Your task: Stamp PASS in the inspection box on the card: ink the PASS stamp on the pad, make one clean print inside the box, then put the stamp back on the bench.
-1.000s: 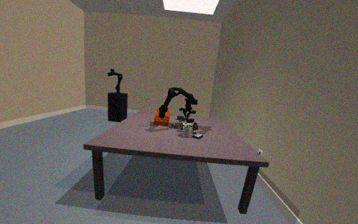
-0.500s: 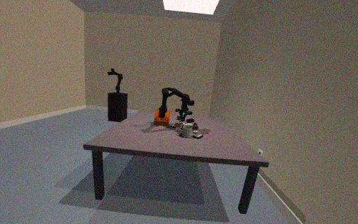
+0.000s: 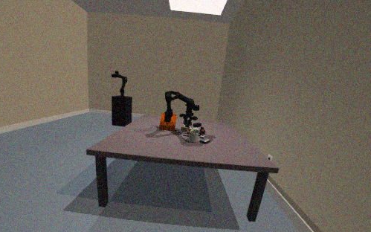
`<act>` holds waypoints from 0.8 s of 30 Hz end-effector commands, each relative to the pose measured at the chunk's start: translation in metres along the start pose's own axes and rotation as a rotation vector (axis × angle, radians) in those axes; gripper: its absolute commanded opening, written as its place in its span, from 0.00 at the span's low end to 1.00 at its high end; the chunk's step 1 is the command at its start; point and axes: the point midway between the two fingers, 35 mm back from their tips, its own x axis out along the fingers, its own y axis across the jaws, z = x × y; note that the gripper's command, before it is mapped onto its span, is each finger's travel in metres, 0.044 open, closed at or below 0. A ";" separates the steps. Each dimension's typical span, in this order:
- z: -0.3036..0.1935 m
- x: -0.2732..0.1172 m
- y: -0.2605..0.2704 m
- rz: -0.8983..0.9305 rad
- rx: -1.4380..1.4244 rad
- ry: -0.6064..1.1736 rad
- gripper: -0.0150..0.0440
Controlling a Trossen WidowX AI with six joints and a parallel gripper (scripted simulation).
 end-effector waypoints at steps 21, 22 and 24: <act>-0.001 0.040 -0.001 0.003 -0.004 0.005 0.25; -0.002 0.042 -0.001 0.002 -0.004 0.006 0.25; -0.002 0.045 -0.001 0.002 -0.004 0.006 0.25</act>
